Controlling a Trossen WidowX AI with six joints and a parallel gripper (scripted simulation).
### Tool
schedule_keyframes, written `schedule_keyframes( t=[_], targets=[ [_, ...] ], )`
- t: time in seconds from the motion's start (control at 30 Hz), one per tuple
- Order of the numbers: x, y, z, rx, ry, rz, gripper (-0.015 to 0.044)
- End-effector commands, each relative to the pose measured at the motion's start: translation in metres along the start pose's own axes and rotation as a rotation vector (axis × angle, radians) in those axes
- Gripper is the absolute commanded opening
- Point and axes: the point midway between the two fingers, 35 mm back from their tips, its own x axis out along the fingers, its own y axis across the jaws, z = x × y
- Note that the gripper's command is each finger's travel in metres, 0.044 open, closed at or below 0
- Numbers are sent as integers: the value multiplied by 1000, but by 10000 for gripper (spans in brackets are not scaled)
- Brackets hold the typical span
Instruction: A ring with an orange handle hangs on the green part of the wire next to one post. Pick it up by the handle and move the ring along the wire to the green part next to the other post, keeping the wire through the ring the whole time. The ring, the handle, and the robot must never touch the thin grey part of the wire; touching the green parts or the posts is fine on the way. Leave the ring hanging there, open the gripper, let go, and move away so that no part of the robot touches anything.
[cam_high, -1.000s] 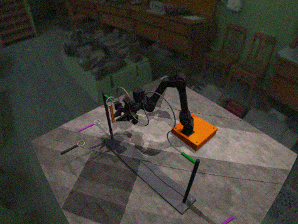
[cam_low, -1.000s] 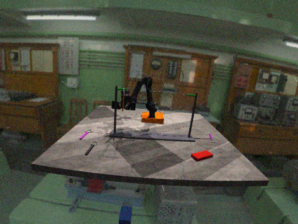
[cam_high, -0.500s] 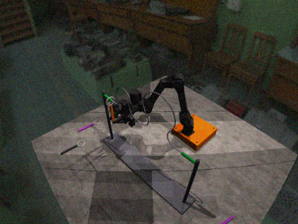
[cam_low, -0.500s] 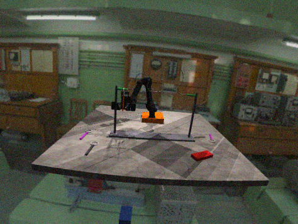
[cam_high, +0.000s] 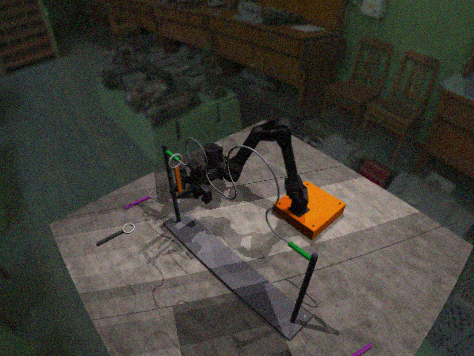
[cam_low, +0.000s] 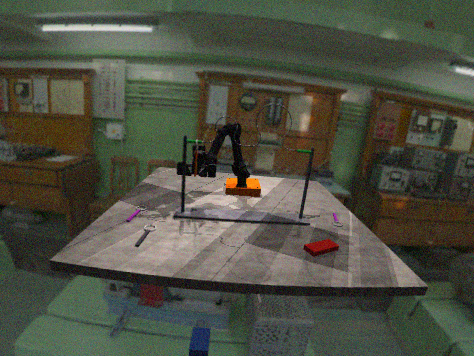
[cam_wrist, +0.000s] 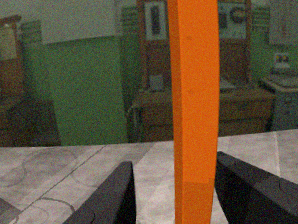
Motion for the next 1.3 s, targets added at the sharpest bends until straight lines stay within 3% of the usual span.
schedule_keyframes(
  t=[0.0, 0.27, 0.67, 1.27],
  targets=[
    [0, -1, 0, 3, 2, -6, 160],
    [0, -1, 0, 3, 2, -6, 160],
    [0, 0, 0, 0, 0, 0, -150],
    [1, 1, 14, 3, -2, -6, -150]
  ],
)
